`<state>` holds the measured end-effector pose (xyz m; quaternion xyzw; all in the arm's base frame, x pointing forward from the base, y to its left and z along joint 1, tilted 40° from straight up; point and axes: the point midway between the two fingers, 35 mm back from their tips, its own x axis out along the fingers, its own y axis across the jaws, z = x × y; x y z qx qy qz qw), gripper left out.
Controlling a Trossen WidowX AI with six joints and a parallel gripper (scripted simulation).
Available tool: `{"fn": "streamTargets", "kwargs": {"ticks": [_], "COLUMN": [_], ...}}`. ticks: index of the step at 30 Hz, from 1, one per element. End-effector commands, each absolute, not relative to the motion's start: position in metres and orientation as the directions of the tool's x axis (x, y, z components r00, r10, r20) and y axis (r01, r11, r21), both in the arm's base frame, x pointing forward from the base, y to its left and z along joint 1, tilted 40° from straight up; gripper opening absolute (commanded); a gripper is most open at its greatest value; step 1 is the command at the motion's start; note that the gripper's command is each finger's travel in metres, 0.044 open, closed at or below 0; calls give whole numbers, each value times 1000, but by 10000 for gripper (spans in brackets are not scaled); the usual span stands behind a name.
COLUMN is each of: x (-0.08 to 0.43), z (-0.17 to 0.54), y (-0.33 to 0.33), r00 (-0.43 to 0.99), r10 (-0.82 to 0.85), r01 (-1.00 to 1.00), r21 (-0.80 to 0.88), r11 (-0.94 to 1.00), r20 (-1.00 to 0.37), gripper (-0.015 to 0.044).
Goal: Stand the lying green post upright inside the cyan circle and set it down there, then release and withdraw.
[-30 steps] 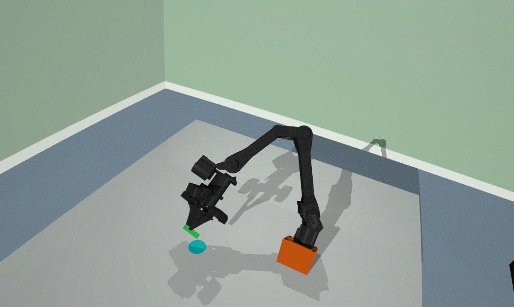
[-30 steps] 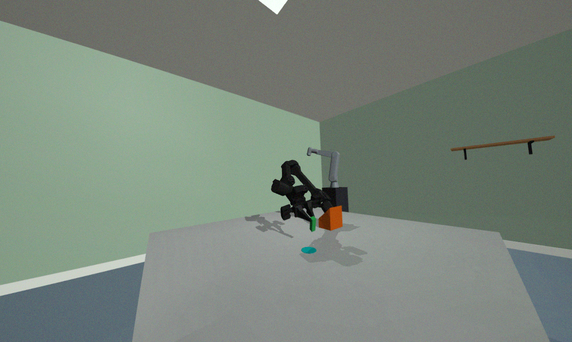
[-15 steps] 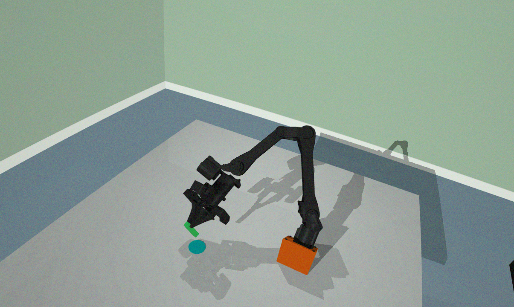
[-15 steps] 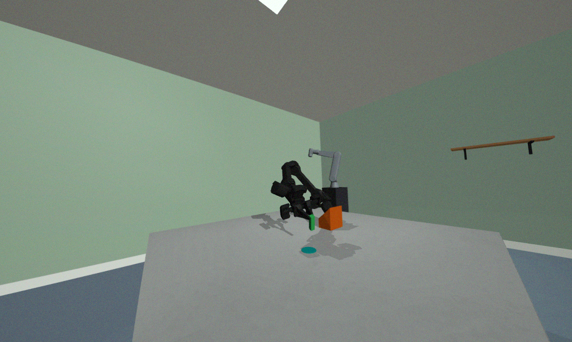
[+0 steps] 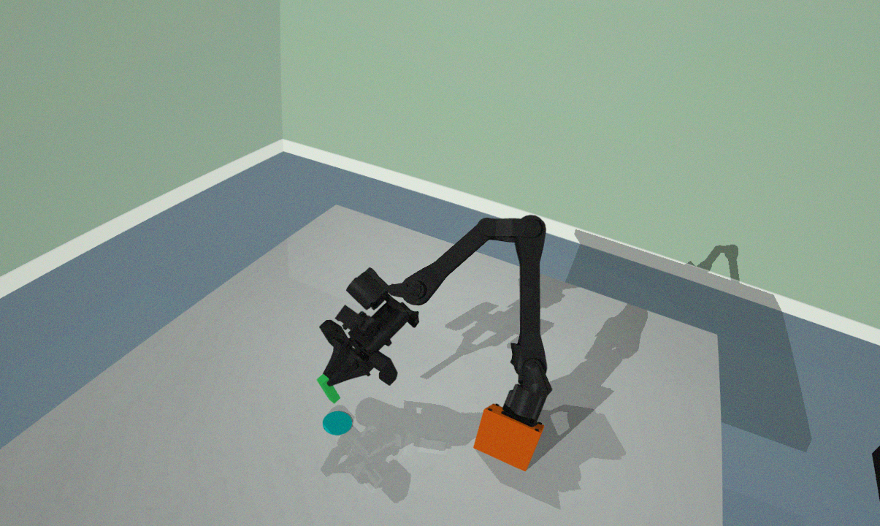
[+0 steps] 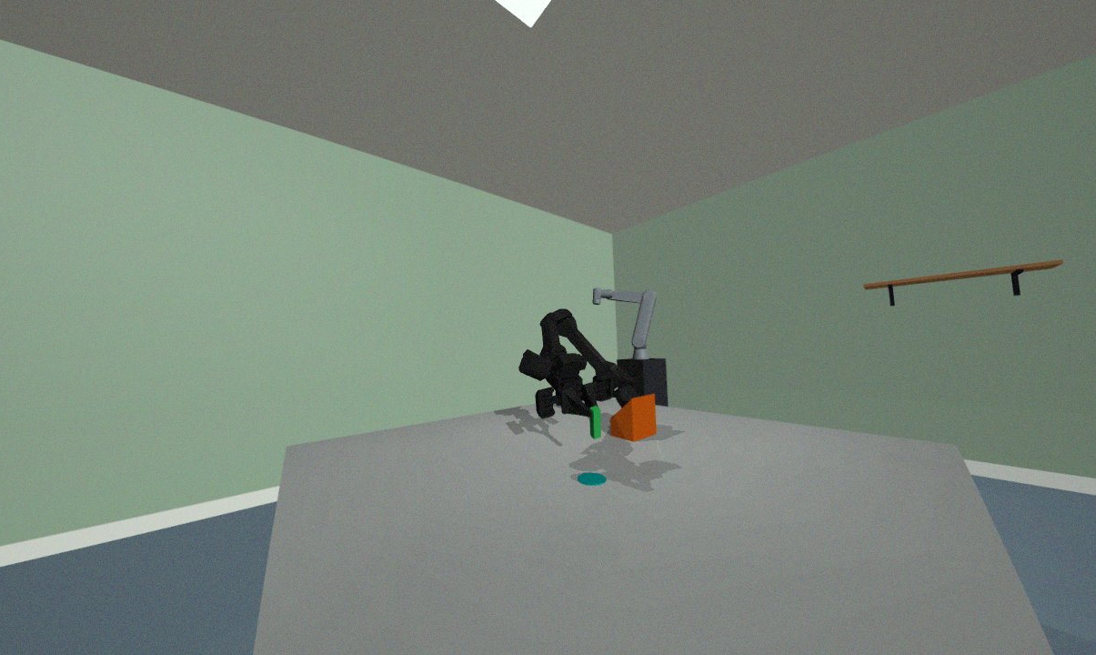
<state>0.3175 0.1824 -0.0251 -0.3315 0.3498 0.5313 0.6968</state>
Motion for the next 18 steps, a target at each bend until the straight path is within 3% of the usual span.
{"fn": "streamTargets", "kwargs": {"ticks": [1,18], "x": [317,312], "z": [-22,-11], "y": [181,176], "r00": [200,244], "r10": [533,619], "r01": [-973,-969], "r21": [-102,-167], "r11": [207,180], "r20": [-822,-747], "gripper": [23,23]}}
